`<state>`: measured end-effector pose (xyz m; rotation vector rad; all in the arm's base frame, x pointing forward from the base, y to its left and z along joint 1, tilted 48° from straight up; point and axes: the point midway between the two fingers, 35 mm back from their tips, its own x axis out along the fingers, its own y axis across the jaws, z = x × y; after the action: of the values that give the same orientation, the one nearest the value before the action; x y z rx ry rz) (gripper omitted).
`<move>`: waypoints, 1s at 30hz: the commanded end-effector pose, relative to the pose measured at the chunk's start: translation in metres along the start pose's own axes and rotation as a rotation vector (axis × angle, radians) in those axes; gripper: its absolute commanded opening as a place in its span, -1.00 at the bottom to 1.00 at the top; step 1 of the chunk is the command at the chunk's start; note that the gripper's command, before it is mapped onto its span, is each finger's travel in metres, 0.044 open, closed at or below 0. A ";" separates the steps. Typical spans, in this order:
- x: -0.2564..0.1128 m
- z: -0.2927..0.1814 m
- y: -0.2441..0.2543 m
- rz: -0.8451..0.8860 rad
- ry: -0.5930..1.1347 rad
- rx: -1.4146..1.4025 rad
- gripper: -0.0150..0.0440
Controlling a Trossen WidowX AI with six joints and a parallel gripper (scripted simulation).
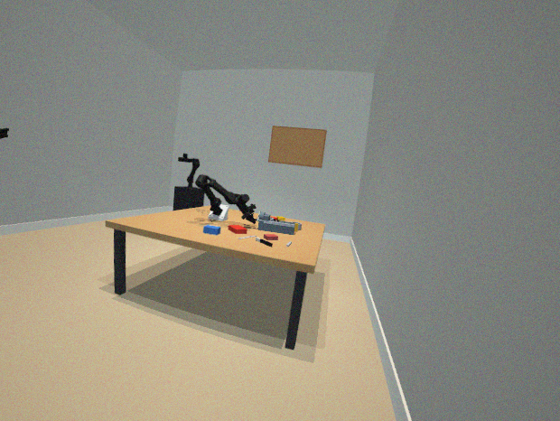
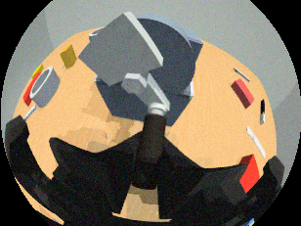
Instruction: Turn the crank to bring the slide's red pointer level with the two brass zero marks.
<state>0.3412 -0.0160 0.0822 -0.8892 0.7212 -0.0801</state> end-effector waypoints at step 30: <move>-0.020 0.018 -0.014 -0.020 -0.006 0.006 -0.49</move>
<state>0.3411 -0.0106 0.1032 -0.8950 0.7205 -0.0936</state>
